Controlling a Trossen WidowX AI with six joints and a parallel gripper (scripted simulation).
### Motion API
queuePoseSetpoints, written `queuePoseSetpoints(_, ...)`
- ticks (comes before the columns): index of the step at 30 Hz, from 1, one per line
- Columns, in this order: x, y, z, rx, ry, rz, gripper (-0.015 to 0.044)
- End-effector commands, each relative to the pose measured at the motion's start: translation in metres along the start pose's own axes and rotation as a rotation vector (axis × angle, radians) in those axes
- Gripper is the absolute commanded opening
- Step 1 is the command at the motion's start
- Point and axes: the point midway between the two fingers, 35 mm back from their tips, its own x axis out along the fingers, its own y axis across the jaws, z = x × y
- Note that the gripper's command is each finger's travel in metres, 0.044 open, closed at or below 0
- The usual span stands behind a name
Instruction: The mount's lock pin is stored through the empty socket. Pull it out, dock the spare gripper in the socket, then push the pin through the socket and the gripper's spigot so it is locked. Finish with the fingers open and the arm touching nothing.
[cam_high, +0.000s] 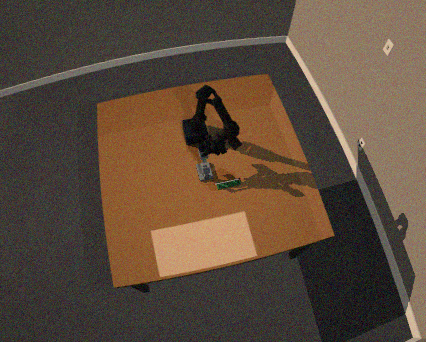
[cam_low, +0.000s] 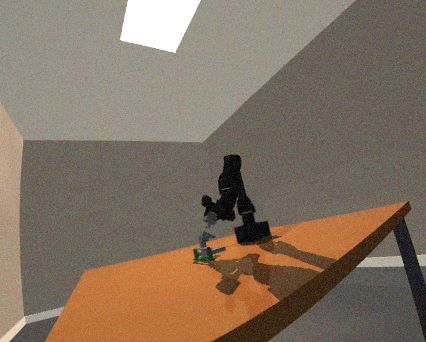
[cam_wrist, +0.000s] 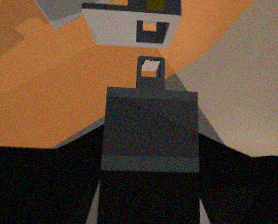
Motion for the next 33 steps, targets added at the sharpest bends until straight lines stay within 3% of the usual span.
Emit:
queuePoseSetpoints(1, 0.002, -0.001, 0.003, -0.008, 0.007, -0.014, 0.0000)
queuePoseSetpoints(33, 0.026, -0.002, 0.042, -0.006, 0.006, -0.016, 0.0000)
